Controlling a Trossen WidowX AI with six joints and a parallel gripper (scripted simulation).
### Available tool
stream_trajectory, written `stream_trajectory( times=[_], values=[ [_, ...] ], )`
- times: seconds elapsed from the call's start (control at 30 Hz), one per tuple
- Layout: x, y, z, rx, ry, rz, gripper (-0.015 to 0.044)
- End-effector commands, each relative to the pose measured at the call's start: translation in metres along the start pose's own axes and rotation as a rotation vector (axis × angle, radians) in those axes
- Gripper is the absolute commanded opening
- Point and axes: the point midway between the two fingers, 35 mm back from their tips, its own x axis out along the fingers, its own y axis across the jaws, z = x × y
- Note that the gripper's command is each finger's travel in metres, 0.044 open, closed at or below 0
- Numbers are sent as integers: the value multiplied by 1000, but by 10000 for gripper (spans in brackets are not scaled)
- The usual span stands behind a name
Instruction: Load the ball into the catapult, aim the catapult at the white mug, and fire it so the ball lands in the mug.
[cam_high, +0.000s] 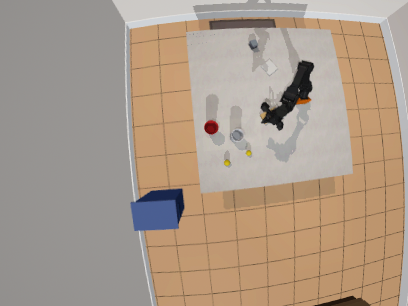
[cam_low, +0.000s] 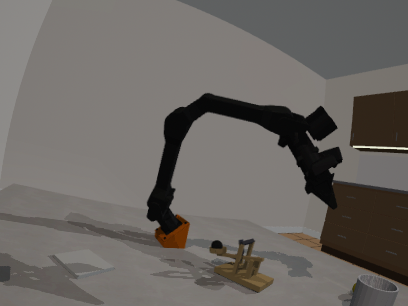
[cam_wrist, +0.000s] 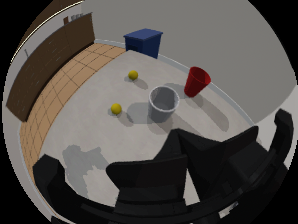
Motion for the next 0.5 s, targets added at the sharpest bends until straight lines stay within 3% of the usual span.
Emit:
stream_trajectory(
  times=[0.0, 0.47],
  values=[
    [-3, 30, -13, -138, 48, 21, 0],
    [-19, 105, -69, -590, 215, 82, 0]
  ],
)
